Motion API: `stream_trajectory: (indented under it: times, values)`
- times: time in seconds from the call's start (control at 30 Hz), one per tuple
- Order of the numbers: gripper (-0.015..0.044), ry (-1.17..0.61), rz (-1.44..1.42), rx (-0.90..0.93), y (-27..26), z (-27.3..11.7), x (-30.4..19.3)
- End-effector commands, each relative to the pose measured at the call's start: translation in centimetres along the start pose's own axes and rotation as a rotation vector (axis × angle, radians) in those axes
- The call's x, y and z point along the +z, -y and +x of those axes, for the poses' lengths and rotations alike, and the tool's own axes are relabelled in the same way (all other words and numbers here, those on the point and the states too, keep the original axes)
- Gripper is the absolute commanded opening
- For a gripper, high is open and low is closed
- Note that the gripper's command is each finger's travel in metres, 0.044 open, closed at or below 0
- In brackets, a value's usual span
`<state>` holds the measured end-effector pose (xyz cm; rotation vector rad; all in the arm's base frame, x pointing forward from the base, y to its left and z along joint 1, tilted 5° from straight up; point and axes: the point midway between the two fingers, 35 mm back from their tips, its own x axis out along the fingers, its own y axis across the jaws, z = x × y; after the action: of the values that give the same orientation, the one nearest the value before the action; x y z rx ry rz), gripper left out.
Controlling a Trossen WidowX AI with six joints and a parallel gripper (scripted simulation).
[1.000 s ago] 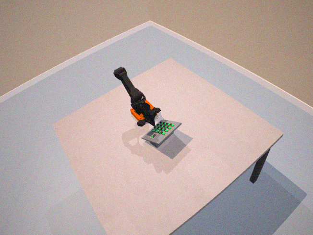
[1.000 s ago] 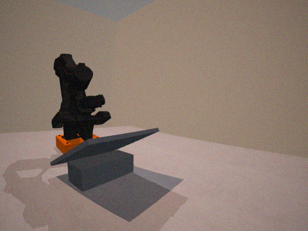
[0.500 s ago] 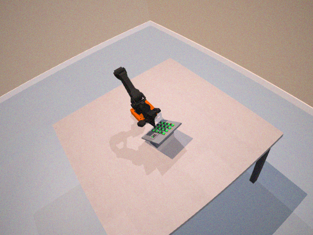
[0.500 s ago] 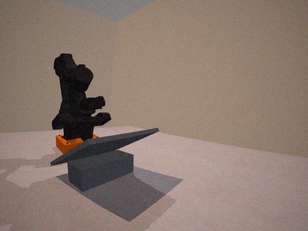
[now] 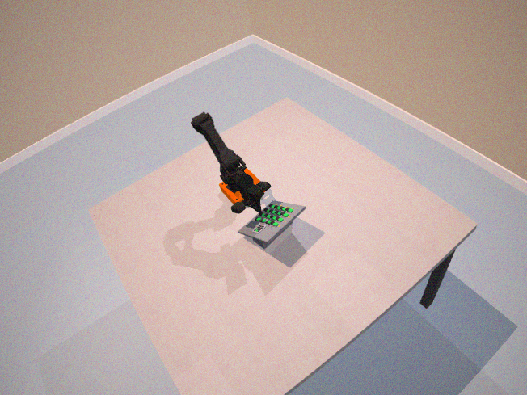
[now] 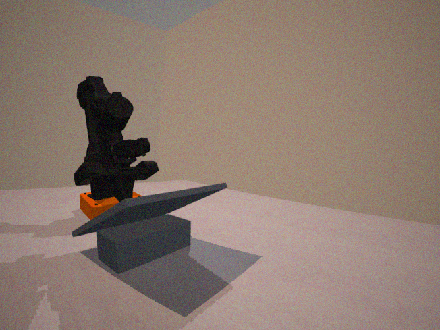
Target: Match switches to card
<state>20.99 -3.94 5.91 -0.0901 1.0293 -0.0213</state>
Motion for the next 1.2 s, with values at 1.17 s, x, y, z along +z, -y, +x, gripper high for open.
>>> stream_trajectory:
  times: [1.17]
  values:
    - [0.0, -0.002, 0.004, -0.001, 0.01, 0.49, -0.06]
